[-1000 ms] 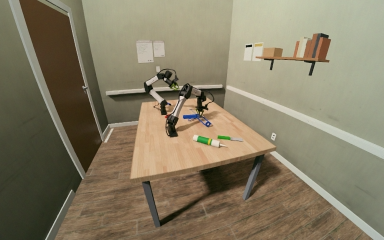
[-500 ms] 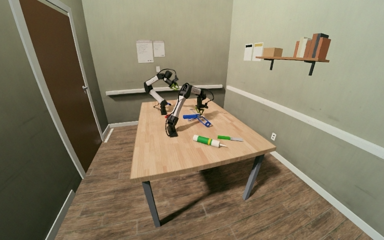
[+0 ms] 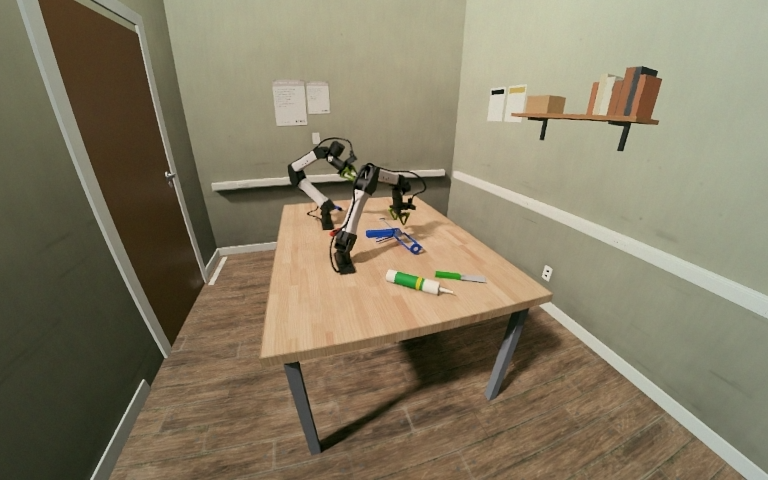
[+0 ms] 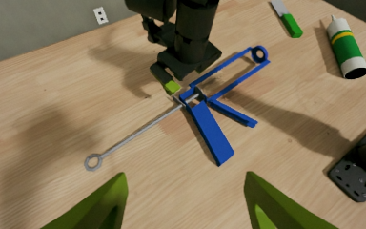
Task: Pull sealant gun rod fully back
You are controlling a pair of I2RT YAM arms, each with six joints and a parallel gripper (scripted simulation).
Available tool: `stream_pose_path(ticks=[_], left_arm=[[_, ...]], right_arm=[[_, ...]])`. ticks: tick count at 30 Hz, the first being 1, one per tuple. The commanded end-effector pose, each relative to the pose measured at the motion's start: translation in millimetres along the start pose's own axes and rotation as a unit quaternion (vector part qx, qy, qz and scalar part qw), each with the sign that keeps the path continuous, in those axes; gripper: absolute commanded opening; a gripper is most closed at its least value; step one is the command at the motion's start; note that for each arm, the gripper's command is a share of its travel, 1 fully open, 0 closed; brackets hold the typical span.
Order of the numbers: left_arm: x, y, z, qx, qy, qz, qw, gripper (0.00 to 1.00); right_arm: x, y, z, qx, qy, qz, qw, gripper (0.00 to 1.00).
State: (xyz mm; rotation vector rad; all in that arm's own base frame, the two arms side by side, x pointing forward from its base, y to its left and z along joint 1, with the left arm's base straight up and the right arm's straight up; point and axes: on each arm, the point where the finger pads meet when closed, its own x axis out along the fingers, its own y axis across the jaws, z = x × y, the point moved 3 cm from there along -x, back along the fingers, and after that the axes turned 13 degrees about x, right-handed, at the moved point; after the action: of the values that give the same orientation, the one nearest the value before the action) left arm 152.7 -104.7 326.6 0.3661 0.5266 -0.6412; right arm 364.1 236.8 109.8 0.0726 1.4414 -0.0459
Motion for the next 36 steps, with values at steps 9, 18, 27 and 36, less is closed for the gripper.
stream_pose_path(ticks=[9, 18, 27, 36], left_arm=[[7.1, -0.3, -4.5, 0.007, 0.012, 0.001, 1.000, 0.66], [7.1, -0.3, -4.5, 0.007, 0.012, 0.001, 1.000, 0.66], [7.1, -0.3, -4.5, 0.007, 0.012, 0.001, 1.000, 0.66], [3.9, 1.1, -1.2, 0.005, 0.006, 0.004, 1.000, 0.66]], right_arm=[[-49.3, -35.4, -20.2, -0.124, -0.097, 0.069, 0.985, 1.00], [-71.4, -63.2, -40.9, -0.178, -0.139, 0.095, 0.969, 1.00], [-65.9, -73.2, -47.1, -0.175, -0.130, 0.087, 0.972, 1.00], [-65.9, -72.6, -47.5, -0.176, -0.130, 0.087, 0.972, 1.00]])
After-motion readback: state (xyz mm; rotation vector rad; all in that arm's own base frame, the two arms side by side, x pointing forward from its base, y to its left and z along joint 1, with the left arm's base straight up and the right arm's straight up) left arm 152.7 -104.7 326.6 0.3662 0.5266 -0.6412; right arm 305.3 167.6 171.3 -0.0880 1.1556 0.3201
